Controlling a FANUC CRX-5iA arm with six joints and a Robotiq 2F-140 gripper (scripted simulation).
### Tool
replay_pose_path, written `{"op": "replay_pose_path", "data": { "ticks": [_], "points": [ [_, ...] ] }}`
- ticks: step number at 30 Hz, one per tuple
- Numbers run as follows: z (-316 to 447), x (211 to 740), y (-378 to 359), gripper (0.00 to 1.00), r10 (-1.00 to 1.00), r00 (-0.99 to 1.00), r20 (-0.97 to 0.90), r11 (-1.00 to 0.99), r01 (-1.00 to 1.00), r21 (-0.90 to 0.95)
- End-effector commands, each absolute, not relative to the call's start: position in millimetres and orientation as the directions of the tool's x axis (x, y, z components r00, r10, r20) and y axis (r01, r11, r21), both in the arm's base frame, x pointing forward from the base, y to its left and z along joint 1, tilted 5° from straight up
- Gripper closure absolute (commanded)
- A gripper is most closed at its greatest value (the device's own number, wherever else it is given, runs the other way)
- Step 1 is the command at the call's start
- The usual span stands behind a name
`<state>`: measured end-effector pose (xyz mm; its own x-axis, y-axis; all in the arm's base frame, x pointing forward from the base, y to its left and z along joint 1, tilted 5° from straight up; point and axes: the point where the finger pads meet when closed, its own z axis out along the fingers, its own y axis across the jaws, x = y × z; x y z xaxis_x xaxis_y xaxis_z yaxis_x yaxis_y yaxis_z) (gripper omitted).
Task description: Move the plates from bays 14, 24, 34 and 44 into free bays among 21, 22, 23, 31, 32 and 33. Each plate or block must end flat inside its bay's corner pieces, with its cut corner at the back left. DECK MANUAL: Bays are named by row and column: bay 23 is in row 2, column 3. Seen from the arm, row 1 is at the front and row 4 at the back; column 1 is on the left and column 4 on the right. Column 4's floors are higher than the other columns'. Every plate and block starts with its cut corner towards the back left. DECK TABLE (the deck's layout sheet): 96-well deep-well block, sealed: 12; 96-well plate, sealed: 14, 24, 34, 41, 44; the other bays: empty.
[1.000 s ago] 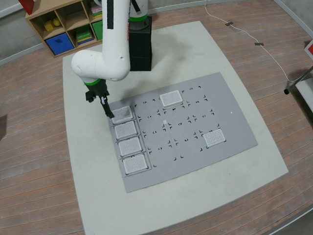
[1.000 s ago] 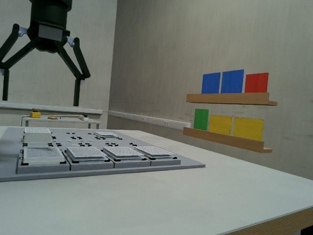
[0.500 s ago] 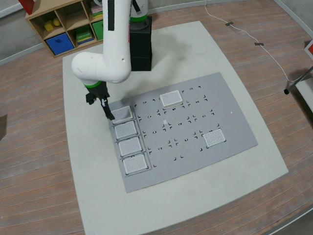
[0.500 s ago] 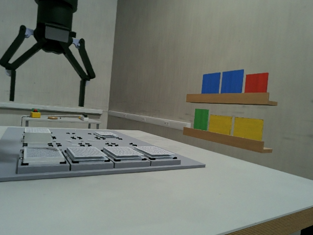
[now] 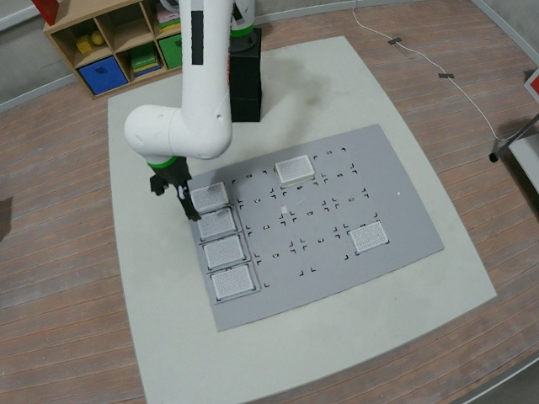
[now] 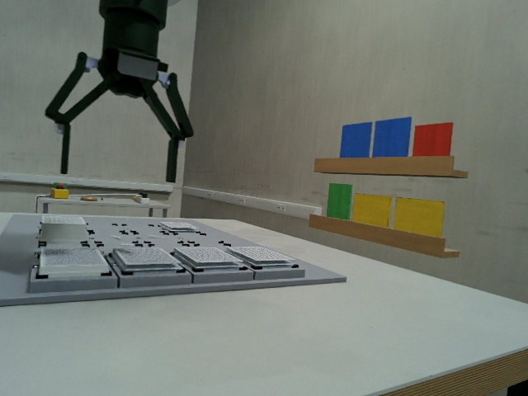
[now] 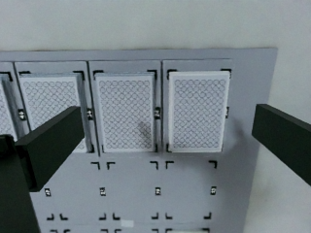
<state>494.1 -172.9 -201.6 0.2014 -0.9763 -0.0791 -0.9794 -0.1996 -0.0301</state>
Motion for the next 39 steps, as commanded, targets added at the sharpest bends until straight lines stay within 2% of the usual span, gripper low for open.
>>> {"op": "replay_pose_path", "data": {
  "ticks": [1,7,39],
  "points": [
    [-200,514,-170,0.0,-0.976,0.202,-0.079,-0.2,-0.979,-0.031],
    [-200,537,-165,0.0,-0.976,0.202,-0.078,-0.2,-0.979,-0.031],
    [-200,537,-165,0.0,-0.976,0.202,-0.078,-0.2,-0.979,-0.031]
  ]
}}
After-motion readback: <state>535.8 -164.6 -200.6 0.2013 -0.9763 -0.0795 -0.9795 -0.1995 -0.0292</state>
